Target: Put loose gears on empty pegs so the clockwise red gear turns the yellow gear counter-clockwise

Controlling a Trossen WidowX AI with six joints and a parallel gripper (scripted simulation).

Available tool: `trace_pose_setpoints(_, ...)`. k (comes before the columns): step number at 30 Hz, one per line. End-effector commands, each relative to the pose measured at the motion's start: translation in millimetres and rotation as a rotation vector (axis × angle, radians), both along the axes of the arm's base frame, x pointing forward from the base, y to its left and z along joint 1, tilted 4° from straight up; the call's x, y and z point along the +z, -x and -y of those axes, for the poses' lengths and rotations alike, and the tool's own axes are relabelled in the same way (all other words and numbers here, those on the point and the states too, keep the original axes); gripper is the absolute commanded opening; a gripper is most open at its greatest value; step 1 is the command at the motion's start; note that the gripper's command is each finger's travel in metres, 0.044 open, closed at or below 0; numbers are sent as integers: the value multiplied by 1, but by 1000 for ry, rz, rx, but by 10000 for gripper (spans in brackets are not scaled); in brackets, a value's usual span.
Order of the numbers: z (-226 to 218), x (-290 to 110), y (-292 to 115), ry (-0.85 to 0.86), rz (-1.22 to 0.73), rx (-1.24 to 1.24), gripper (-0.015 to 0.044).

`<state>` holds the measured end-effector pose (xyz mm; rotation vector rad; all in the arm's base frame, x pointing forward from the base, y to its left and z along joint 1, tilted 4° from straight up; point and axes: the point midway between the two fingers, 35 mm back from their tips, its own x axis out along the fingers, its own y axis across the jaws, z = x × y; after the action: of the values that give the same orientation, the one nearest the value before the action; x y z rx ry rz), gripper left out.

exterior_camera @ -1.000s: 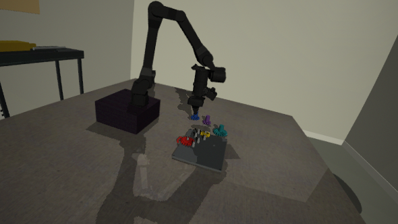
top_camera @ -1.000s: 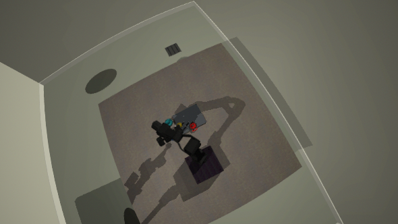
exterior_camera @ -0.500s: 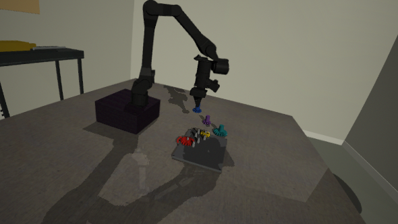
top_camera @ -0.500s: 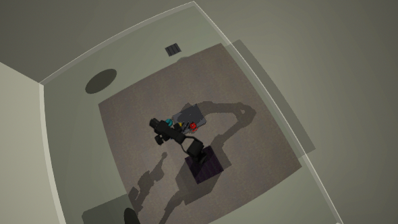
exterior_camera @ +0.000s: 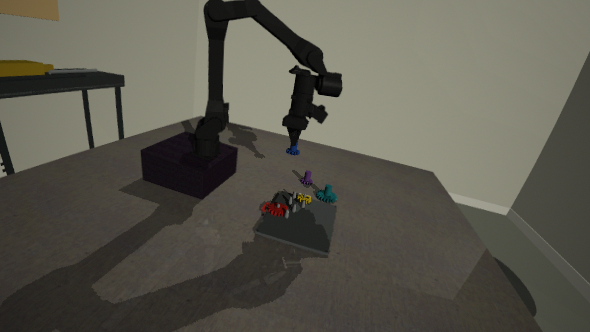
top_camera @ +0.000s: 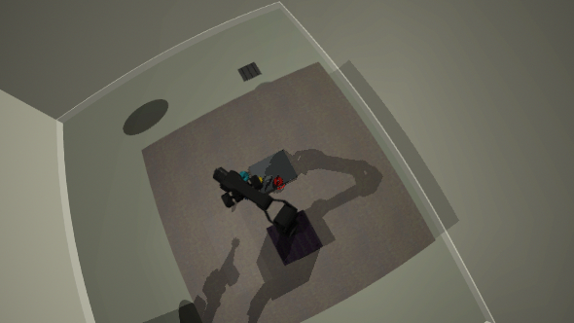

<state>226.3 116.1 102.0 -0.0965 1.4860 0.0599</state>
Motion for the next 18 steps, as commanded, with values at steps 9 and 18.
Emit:
trace_pose_setpoints(9, 6, 32, 9, 4, -4, -16, 0)
trace_pose_setpoints(18, 14, 27, -1, 5, -4, -16, 0)
